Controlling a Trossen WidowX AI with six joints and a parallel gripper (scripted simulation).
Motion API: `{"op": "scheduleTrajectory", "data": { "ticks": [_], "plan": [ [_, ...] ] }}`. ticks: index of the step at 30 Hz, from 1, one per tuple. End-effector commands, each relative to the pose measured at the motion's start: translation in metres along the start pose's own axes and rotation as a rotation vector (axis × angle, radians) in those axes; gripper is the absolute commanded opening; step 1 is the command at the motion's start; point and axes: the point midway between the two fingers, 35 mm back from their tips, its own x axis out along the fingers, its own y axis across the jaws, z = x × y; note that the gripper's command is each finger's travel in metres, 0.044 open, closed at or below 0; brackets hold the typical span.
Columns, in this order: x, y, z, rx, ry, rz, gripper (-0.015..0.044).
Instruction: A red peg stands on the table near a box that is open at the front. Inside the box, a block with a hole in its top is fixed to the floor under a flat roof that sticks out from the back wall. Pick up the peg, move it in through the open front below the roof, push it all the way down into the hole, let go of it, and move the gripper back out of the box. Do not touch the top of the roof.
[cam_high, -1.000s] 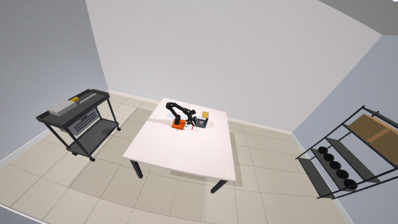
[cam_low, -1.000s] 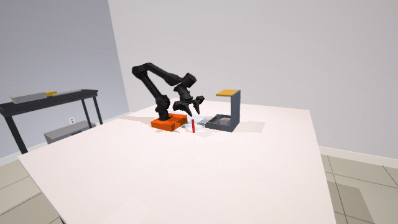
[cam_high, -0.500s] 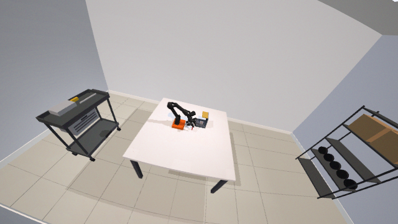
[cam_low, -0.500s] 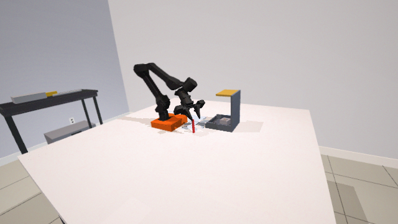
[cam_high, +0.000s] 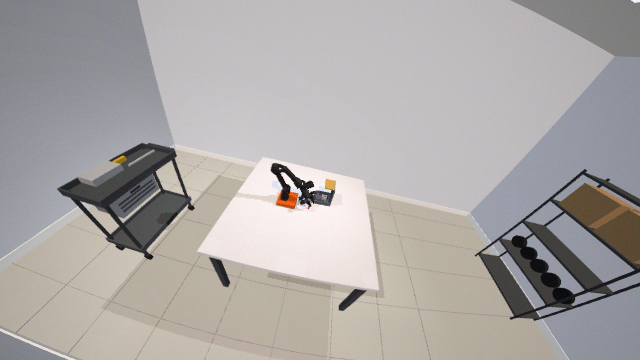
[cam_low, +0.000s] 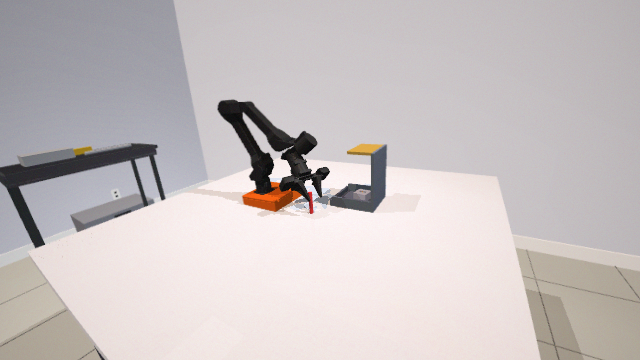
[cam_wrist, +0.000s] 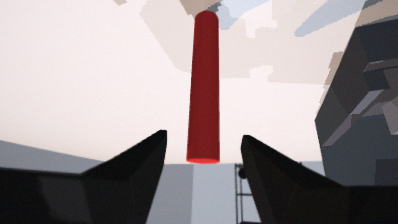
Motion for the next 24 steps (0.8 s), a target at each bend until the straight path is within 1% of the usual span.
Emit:
{"op": "scheduleTrajectory", "data": {
  "ticks": [1, 14, 21, 24],
  "plan": [
    [0.0050, 0.0015, 0.0087, -0.009, -0.010, 0.001, 0.0220],
    [0.0104, 0.0033, 0.0171, -0.009, -0.010, 0.001, 0.0220],
    [0.0095, 0.0029, 0.0143, -0.002, -0.003, 0.002, 0.0036],
    [0.0095, 0.0029, 0.0143, -0.002, -0.003, 0.002, 0.0016]
  ]
}}
